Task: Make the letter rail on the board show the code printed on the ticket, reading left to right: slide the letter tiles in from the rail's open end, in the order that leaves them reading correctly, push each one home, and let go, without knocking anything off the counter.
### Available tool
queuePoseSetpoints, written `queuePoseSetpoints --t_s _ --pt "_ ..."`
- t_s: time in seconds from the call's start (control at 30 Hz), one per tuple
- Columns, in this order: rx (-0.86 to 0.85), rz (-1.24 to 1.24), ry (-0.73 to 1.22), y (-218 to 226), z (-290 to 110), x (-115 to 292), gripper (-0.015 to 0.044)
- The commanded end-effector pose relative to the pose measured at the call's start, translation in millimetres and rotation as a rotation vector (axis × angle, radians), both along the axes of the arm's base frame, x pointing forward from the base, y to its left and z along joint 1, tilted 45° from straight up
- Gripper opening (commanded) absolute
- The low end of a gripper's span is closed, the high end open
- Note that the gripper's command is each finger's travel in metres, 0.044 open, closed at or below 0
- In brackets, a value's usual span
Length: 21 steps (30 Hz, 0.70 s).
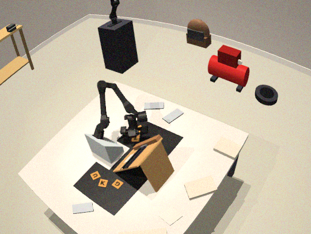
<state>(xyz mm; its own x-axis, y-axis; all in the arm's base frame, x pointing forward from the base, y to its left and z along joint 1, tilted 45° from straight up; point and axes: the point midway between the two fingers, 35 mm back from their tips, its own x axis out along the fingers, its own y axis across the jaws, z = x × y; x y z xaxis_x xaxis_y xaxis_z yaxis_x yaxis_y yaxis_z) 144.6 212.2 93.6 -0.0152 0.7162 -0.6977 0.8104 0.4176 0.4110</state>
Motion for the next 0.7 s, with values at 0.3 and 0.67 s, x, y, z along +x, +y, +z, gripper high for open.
queuePoseSetpoints --t_s 0.3,0.67 --pt "-0.004 -0.004 0.002 -0.3 -1.7 -0.1 0.0280" --pt "-0.004 -0.004 0.002 -2.3 1.5 0.1 0.0128"
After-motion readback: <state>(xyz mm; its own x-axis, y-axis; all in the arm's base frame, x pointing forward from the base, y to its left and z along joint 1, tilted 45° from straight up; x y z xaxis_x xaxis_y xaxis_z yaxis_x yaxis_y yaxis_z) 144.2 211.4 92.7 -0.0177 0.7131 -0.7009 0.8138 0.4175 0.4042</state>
